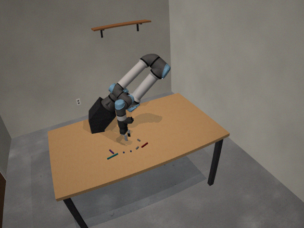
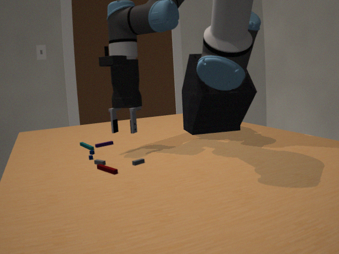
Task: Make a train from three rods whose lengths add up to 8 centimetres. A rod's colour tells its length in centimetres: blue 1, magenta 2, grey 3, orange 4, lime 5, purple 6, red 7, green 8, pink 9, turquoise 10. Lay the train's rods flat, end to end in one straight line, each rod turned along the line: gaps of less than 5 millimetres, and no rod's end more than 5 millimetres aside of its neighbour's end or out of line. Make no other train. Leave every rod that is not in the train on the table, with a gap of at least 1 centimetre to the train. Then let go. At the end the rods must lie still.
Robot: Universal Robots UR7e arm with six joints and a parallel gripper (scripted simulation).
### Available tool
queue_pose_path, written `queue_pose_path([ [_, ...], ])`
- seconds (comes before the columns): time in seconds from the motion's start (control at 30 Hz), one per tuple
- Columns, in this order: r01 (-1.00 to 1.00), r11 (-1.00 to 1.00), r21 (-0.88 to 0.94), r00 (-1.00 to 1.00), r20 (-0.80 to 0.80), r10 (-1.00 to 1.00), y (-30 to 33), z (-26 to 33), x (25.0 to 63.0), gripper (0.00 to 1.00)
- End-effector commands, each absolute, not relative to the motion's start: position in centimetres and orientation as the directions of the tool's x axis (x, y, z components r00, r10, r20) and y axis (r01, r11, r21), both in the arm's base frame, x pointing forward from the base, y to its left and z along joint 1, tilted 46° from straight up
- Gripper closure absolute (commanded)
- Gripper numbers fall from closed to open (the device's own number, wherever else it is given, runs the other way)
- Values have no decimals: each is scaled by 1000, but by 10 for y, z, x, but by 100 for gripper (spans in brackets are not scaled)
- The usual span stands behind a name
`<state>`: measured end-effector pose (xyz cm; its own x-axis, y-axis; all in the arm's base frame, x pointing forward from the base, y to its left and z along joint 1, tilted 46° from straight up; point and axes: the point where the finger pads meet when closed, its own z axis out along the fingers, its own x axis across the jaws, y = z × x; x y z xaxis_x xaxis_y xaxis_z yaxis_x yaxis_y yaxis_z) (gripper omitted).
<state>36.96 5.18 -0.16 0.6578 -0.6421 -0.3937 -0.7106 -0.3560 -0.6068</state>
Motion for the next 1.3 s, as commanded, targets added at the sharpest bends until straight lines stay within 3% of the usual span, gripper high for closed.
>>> queue_pose_path([
  [0.0, -711, -356, -607, 658, -393, -643, 51, -2, 370, 0],
  [0.57, -845, -196, -497, 472, -523, -709, 56, 8, 384, 0],
  [1.0, -965, 115, -236, 80, -683, -726, 67, 26, 404, 0],
  [1.27, -968, 188, -166, -17, -704, -710, 70, 31, 408, 0],
])
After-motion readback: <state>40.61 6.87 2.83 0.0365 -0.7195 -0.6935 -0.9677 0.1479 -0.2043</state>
